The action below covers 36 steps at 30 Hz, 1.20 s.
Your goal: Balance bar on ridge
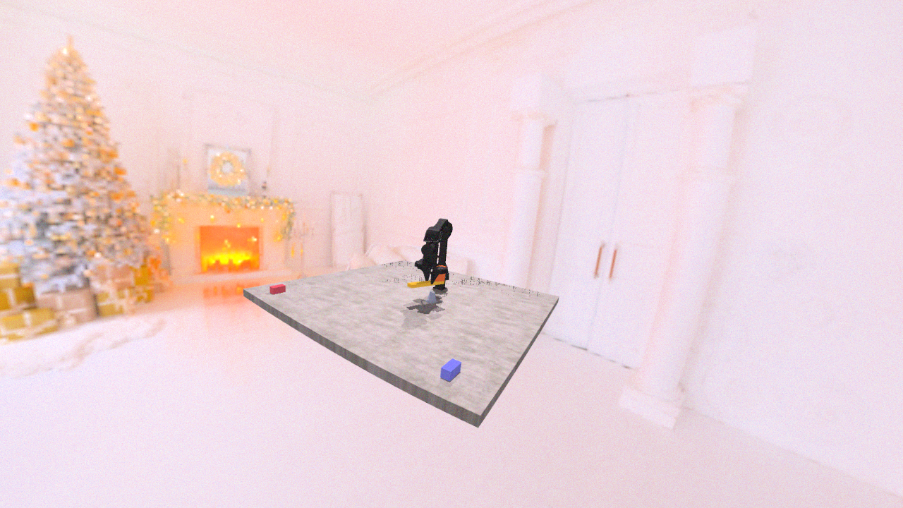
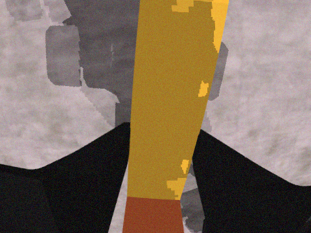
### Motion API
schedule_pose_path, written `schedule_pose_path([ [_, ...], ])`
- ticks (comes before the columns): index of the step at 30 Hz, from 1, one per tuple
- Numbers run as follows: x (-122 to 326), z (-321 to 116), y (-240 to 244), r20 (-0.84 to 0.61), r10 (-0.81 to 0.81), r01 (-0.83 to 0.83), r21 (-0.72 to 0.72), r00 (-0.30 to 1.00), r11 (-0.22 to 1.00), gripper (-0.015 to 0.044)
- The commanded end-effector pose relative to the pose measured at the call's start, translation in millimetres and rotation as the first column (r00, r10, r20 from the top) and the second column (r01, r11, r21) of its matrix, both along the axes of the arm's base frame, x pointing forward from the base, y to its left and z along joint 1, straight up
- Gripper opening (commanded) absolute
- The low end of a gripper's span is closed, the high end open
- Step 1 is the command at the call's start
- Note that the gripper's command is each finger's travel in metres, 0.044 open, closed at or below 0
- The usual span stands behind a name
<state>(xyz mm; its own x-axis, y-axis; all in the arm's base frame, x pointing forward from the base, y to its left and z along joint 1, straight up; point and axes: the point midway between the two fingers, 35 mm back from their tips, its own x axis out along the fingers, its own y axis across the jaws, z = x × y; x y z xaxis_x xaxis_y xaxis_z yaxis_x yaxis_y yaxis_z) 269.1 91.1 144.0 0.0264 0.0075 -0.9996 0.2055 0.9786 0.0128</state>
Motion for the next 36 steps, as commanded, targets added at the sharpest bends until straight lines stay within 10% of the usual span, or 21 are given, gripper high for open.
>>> schedule_pose_path([
  [1,0,-7,1,-0.004,-0.003,0.003,0.000,1.000,1.000,0.0000],
  [36,-1,-33,1,-0.004,-0.002,0.002,0.000,1.000,1.000,0.0000],
])
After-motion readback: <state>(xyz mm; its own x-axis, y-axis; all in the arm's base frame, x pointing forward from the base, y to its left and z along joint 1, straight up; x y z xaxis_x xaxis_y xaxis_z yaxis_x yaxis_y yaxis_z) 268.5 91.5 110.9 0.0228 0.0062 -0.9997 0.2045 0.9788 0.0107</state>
